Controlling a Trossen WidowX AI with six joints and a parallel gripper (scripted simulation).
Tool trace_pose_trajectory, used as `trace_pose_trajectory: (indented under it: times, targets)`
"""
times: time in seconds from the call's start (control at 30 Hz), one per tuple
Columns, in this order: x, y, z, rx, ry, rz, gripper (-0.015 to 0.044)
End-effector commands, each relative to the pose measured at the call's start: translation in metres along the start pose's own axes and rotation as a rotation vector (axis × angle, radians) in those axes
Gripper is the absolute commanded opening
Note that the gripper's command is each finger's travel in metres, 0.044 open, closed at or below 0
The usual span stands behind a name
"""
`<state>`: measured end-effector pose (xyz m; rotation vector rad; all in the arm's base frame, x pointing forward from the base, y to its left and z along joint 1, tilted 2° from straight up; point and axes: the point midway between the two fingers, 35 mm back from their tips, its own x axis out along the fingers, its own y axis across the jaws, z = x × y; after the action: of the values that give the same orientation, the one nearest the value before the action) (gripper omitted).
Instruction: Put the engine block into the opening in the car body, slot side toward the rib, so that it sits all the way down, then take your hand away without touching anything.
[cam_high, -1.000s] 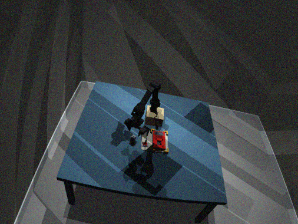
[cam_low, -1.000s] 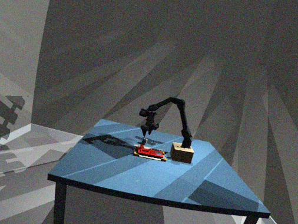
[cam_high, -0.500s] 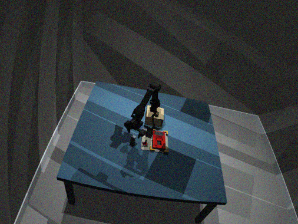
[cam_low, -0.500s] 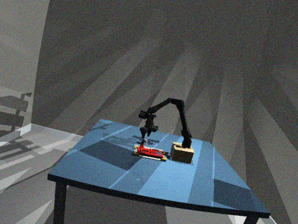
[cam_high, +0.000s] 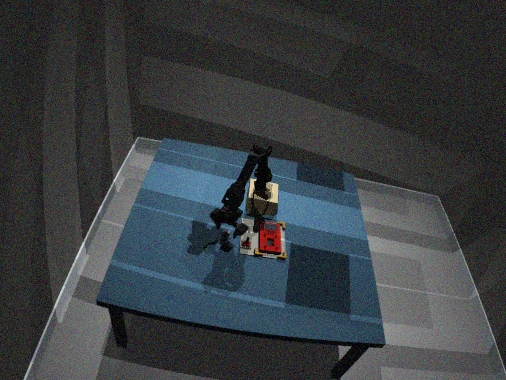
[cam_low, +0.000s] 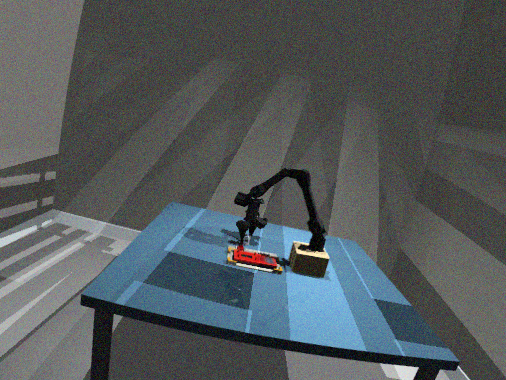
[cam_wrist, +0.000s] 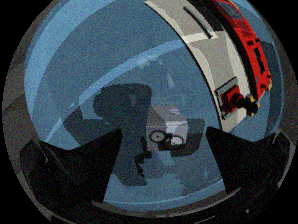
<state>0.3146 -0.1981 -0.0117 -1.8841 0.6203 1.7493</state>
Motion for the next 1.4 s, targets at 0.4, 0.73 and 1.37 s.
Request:
trace_pose_trajectory:
  times: [0.4,0.73,1.37]
  targets:
    - [0.025,0.001,0.003,0.004,-0.007,0.005,0.0414]
    - [0.025,0.001,0.003,0.004,-0.007,0.005,0.0151]
    - [-0.001,-0.001,-0.001,0.004,-0.006,0.005,0.0]
